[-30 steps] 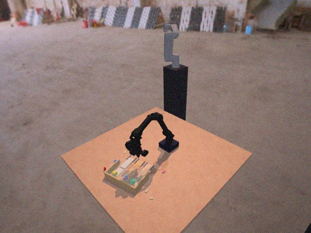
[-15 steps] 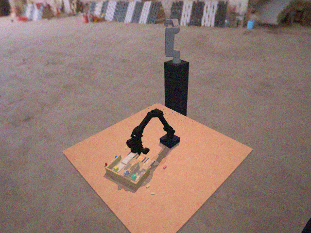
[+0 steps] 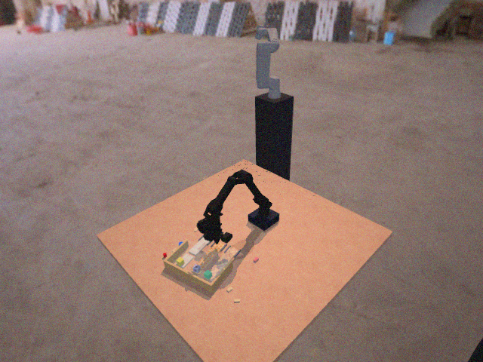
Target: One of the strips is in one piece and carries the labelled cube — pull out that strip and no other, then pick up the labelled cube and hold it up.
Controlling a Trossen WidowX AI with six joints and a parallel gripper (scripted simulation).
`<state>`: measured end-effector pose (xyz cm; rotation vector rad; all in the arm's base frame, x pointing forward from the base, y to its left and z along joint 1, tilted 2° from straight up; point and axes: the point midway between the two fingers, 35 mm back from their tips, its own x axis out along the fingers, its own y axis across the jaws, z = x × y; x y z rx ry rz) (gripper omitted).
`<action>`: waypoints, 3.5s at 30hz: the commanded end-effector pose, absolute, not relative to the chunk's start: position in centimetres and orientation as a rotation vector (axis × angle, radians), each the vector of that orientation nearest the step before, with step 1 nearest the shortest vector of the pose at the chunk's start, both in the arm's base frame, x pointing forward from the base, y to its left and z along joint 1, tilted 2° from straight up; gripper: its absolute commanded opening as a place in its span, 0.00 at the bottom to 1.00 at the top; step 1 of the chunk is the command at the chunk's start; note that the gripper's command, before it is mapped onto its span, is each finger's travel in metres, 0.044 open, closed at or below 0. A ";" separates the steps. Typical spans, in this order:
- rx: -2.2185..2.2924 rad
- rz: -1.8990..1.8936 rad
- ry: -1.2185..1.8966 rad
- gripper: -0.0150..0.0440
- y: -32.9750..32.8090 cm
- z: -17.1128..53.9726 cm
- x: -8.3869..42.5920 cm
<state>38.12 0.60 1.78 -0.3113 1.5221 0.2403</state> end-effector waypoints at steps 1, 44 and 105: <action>-0.311 0.249 1.531 0.25 0.6 0.8 37.9; -0.311 0.249 1.531 0.25 0.6 -0.4 37.7; -0.312 0.249 1.532 0.25 -0.1 -0.9 36.9</action>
